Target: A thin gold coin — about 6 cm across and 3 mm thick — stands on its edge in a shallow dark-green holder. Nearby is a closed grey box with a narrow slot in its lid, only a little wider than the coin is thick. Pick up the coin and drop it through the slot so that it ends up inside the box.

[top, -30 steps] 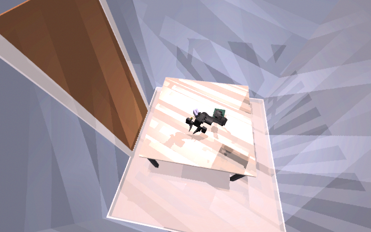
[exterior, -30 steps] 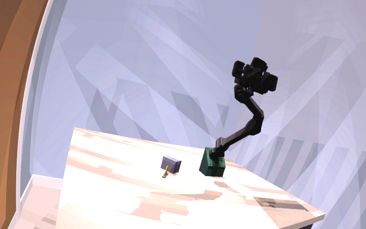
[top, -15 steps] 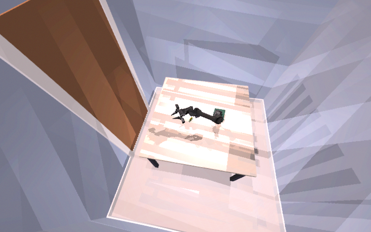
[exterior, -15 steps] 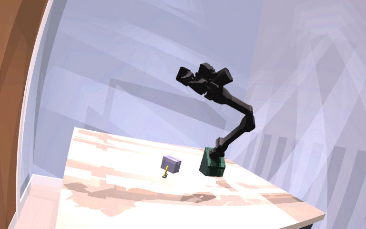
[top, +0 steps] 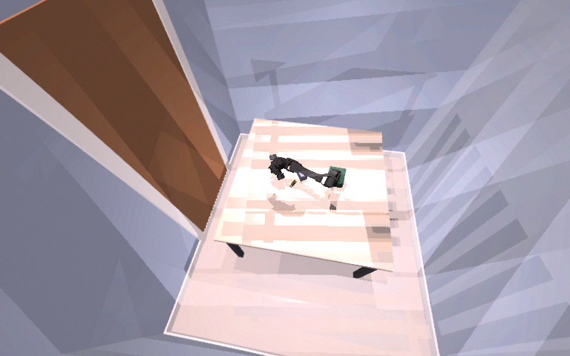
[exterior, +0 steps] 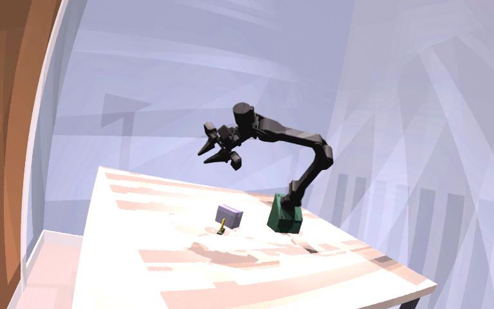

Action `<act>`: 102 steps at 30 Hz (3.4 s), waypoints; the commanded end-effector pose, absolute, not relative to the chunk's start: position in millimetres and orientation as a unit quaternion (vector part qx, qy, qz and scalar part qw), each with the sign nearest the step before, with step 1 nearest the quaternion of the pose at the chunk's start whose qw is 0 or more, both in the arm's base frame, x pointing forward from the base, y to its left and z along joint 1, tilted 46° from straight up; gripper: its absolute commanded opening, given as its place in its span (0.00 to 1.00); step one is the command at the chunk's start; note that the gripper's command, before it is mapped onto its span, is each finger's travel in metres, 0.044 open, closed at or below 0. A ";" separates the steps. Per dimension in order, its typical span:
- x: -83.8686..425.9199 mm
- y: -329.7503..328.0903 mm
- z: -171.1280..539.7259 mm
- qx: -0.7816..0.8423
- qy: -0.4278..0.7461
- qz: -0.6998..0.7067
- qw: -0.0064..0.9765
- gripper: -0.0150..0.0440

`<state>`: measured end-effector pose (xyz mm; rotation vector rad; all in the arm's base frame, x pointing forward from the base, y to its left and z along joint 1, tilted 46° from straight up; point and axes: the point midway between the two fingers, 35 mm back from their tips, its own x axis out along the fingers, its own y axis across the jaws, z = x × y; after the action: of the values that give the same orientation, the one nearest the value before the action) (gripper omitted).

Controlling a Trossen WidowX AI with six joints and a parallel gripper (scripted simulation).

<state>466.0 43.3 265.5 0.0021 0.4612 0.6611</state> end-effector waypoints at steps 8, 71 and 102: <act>378.8 63.7 124.4 -0.106 0.389 0.491 0.772 0.53; 315.6 155.7 19.8 -0.112 0.415 0.593 0.681 0.53; 318.6 141.4 30.5 -0.094 0.429 0.579 0.687 0.25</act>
<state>313.9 146.4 23.9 -0.2019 0.9770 1.2980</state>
